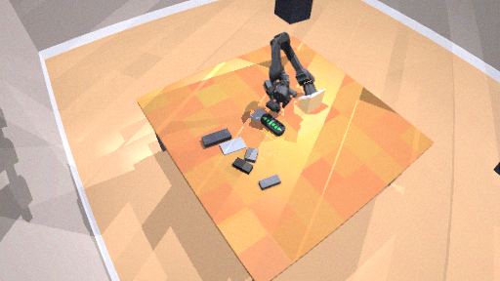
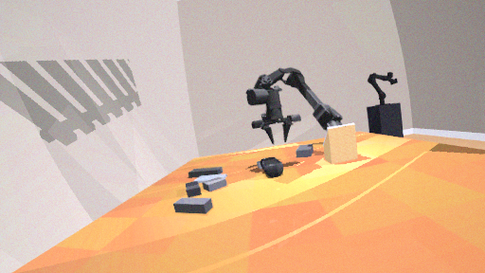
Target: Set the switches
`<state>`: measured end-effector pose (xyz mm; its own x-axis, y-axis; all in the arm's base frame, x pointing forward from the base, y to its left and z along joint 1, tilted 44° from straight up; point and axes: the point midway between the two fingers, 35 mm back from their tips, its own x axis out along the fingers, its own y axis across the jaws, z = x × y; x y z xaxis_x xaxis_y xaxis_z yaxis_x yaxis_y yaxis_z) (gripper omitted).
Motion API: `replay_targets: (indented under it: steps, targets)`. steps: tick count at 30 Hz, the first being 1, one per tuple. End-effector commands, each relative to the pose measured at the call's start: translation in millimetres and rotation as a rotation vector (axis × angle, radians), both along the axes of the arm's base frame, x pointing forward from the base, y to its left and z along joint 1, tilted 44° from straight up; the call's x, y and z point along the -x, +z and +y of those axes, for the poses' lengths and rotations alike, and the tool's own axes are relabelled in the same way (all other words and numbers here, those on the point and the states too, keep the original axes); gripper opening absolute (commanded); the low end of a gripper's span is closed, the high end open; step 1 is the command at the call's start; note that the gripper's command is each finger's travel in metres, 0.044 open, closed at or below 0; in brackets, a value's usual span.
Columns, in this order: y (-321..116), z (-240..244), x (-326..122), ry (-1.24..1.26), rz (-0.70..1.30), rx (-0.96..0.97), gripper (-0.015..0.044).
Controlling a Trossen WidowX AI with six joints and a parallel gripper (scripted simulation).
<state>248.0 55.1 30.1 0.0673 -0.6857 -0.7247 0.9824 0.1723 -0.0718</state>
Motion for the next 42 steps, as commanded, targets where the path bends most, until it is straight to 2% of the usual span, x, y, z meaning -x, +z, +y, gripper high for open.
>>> replay_targets:
  steps: [1,5,7,19,24,42]
  targets:
    - [0.0,0.0,0.2,0.000,0.001,0.000,0.0341]
    - [0.0,0.0,0.2,0.000,0.001,0.000,0.0440]
    - [0.0,0.0,0.2,0.000,0.001,0.000,0.0440]
    - [-2.4,-70.1,1.4,0.192,-0.194,-0.052,0.0125]
    - [-2.0,-74.6,2.5,0.202,-0.208,-0.047,0.0000]
    - [-8.8,-80.0,1.0,0.201,-0.207,-0.048,0.0000]
